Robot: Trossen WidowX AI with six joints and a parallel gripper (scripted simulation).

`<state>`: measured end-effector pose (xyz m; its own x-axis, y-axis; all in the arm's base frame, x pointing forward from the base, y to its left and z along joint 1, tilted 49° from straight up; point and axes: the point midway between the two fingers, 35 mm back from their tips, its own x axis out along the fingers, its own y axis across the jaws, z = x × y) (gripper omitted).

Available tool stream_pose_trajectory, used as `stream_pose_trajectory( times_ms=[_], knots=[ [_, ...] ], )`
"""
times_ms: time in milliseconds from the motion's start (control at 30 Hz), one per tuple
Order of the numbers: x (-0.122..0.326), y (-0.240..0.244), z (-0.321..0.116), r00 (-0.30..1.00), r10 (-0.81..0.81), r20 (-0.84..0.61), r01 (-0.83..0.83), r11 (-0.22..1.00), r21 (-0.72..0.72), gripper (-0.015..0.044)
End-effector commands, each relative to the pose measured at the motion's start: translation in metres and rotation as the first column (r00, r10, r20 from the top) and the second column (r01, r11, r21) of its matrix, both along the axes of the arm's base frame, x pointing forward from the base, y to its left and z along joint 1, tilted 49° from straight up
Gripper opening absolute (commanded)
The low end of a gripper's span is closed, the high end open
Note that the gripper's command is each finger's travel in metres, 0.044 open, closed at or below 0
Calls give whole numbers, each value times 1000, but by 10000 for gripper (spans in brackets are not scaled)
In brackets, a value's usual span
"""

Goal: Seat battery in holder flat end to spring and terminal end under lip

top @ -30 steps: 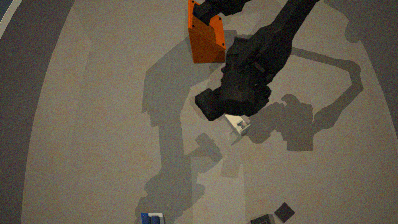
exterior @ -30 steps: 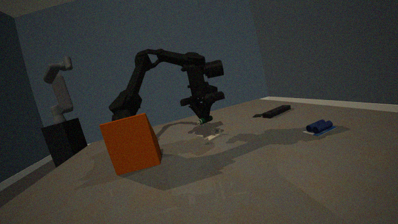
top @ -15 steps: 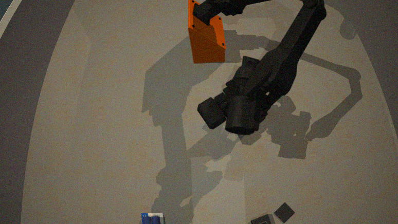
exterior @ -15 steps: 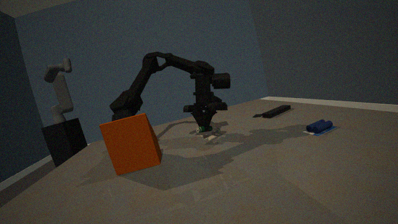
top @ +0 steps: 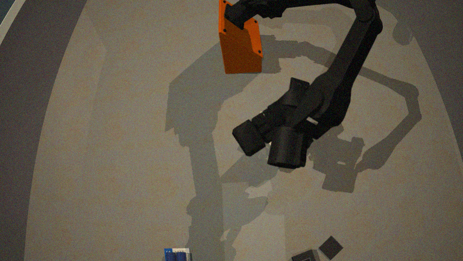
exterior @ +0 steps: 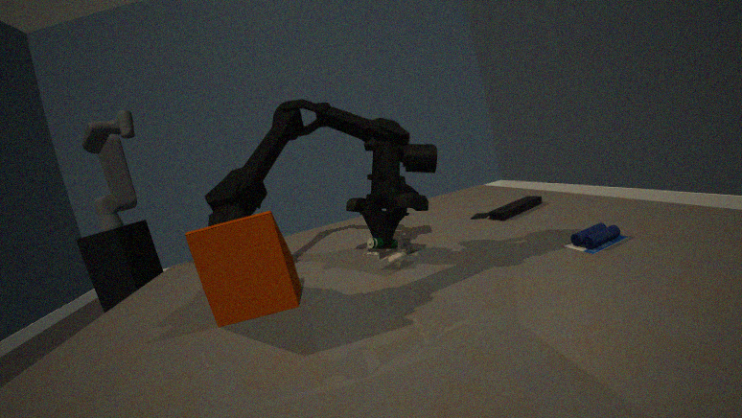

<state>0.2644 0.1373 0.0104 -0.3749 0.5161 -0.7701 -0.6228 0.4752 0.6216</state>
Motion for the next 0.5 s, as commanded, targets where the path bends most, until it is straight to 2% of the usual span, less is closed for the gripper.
stream_pose_trajectory(
  times_ms=[0,467],
  knots=[
    [2,2,-1,1000,22,-7,-22,1000,-20,64],
    [4,9,-3,994,89,-61,-94,992,-83,64]
  ],
)
